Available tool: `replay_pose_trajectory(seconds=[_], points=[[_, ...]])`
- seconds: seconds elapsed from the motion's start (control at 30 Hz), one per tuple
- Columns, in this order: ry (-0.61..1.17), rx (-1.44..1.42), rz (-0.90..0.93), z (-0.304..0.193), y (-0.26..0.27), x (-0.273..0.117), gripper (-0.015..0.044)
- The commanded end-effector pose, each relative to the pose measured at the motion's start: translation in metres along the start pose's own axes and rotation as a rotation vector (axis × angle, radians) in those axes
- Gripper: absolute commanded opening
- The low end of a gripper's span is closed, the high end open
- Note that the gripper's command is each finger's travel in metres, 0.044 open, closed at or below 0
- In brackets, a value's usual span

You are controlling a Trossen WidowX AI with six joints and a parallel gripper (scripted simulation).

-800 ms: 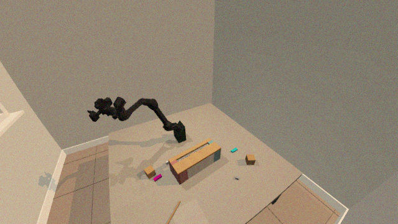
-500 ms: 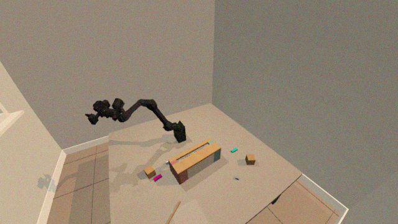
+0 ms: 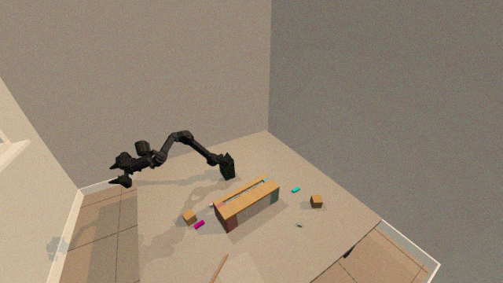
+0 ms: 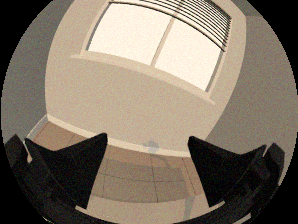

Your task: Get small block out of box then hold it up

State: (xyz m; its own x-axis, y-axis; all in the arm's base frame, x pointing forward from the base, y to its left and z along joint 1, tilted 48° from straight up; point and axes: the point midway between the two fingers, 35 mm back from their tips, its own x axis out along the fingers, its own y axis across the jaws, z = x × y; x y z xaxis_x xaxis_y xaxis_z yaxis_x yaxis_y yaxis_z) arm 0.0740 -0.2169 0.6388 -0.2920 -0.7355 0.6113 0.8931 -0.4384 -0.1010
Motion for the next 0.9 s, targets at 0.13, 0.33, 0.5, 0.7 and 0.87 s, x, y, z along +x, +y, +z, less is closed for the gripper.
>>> replay_pose_trajectory(seconds=[0.13, 0.33, 0.5, 0.7, 0.87], points=[[0.064, -0.128, 0.323, -0.025, 0.112, -0.035, 0.04], [0.096, -0.249, 0.586, -0.044, 0.191, -0.089, 0.04], [0.106, -0.363, 0.798, -0.06, 0.244, -0.149, 0.04], [0.119, -0.54, 1.052, -0.09, 0.293, -0.234, 0.04], [0.114, -0.716, 1.248, -0.118, 0.315, -0.309, 0.04]])
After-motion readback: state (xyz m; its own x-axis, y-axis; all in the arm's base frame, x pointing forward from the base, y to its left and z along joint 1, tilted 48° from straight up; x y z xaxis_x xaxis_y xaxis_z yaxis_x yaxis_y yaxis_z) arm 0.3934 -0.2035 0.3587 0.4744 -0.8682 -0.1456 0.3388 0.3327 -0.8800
